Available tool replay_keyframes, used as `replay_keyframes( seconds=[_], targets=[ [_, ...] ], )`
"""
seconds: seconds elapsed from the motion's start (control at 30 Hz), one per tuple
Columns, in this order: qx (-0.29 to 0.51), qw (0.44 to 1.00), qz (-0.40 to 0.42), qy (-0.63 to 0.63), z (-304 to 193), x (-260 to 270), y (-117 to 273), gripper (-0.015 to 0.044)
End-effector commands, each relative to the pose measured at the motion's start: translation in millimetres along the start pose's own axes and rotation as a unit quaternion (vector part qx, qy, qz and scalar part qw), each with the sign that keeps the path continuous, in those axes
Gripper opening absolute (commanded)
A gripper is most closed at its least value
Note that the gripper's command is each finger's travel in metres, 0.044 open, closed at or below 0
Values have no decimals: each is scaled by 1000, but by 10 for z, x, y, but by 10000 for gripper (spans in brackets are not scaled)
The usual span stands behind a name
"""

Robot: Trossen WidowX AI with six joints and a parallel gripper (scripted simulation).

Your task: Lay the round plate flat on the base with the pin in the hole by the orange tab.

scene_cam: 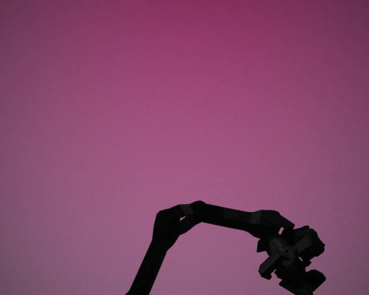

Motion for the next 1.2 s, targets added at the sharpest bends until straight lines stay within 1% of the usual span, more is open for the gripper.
replay_keyframes(
  seconds=[0.0, 0.2, 0.27, 0.4, 0.47, 0.77, 1.03, 1.17],
  targets=[
    [52, 999, -8, 14, 114, -364, -369, 0],
    [143, 988, 26, 53, 149, -1086, -996, 0],
    [150, 987, 32, 56, 142, -1168, -1054, 0],
    [188, 977, 75, 69, 45, -1667, -1373, 0],
    [197, 974, 91, 72, -7, -1831, -1465, 0],
    [198, 973, 93, 72, -12, -1896, -1497, 0],
    [198, 973, 93, 72, -183, -1850, -1892, 0],
    [198, 973, 93, 72, -201, -1853, -1927, 0]
  ],
)
Point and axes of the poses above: the point midway between the two fingers, 35 mm back from their tips, its own y axis back along the fingers, its own x axis across the jaws, z = x × y, the point moved 10 cm from there along y, back along the fingers, and after that the axes turned 13 degrees about y, right-handed, at the moved point
